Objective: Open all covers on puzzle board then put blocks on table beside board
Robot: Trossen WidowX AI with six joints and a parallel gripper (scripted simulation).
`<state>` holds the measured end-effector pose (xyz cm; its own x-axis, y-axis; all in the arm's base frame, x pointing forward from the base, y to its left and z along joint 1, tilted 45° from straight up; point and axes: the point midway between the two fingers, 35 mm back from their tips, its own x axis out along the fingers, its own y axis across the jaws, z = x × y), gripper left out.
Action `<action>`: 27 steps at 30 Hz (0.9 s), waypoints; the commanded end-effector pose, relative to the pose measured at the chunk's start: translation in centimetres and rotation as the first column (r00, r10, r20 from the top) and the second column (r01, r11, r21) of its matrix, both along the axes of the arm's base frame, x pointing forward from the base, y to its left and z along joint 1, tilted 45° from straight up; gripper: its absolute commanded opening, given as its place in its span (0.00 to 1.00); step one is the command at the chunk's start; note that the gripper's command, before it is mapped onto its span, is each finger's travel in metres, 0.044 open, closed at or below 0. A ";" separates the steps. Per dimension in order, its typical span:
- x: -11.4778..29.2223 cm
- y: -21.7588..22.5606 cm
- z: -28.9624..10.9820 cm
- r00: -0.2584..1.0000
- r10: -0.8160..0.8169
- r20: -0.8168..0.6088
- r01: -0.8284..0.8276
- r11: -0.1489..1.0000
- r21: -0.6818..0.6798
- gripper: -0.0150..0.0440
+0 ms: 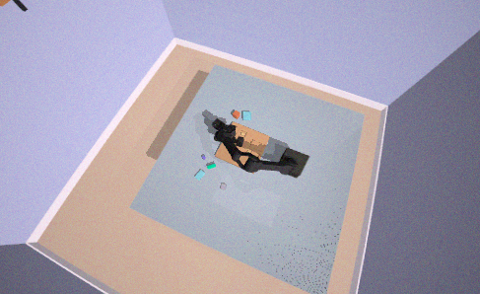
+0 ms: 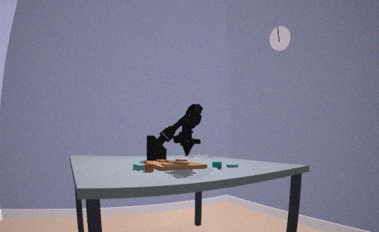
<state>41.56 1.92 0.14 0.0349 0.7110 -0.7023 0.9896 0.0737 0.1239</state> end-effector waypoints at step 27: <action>-15.4 -0.7 0.3 0.128 0.724 0.678 -0.680 0.562 -0.471 0.25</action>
<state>27.66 1.09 0.59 0.0324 0.7075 -0.7060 0.0996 0.7005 0.7066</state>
